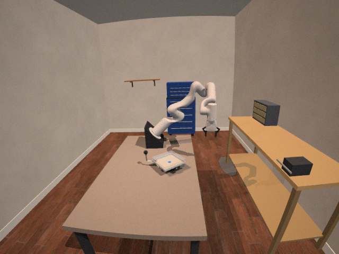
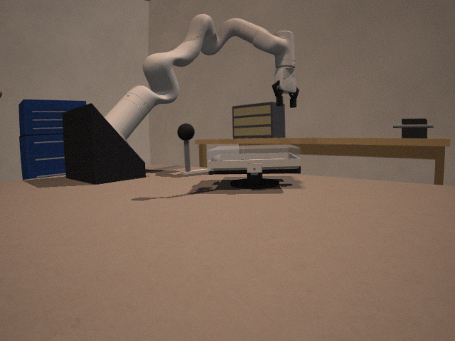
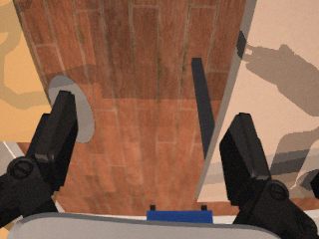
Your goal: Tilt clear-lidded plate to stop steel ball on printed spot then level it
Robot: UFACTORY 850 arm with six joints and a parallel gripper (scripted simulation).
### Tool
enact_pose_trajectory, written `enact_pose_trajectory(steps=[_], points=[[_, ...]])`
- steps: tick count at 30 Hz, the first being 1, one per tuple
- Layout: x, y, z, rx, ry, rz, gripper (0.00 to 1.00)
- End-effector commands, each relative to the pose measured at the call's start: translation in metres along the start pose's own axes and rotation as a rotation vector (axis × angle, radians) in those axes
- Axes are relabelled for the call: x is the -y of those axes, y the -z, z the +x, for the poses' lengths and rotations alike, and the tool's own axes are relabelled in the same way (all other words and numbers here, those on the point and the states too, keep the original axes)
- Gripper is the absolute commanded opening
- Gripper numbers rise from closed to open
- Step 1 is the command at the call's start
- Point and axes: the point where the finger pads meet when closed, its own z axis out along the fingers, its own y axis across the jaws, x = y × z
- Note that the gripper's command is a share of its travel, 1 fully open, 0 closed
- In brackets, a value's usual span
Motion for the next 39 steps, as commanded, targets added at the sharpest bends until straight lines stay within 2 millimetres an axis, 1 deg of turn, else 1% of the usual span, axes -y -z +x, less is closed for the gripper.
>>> enact_pose_trajectory(steps=[1,5,7,8,10,22,24,25,27,36,37,39], points=[[-0.065,-0.007,0.022,-0.002,0.000,0.002,1.00],[-0.128,-0.014,0.044,-0.002,0.000,0.002,1.00],[-0.128,-0.014,0.044,-0.002,0.000,0.002,1.00],[-0.171,-0.020,0.059,-0.002,0.000,0.002,1.00],[-0.194,-0.022,0.068,-0.002,0.000,0.002,1.00],[-0.384,-0.041,0.125,-0.002,0.000,0.002,1.00],[-0.384,-0.041,0.125,-0.002,0.000,0.002,1.00],[-0.428,-0.045,0.138,-0.002,0.000,0.002,1.00],[-0.452,-0.047,0.145,-0.002,0.000,0.002,1.00],[-0.595,-0.062,0.183,-0.002,0.000,0.002,1.00],[-0.606,-0.063,0.186,-0.002,0.000,0.002,1.00],[-0.606,-0.063,0.186,-0.002,0.000,0.002,1.00]])
